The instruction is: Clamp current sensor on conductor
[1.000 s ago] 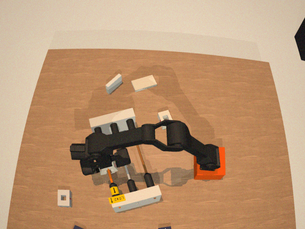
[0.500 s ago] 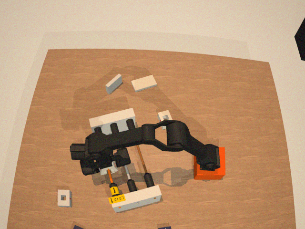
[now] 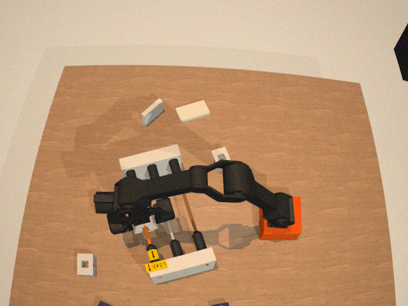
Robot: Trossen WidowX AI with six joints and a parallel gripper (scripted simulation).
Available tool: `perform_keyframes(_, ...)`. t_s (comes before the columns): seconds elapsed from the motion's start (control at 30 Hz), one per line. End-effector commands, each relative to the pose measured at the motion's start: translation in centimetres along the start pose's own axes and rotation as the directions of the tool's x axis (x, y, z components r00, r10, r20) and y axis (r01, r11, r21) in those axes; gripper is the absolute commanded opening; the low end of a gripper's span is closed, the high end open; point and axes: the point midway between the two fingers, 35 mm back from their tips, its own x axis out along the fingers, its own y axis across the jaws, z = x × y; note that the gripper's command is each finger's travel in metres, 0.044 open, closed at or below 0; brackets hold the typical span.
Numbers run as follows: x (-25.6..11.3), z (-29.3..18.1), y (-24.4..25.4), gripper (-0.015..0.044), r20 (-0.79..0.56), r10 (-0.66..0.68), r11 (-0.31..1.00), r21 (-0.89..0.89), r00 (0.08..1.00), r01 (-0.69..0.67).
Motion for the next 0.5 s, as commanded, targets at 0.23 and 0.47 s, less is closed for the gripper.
perform_keyframes(0.23,-1.31,0.00,-0.07,0.0000,0.002,0.030,1.000,0.004,1.000,-0.030)
perform_keyframes(0.47,-1.31,0.00,-0.07,0.0000,0.002,0.030,1.000,0.004,1.000,-0.030)
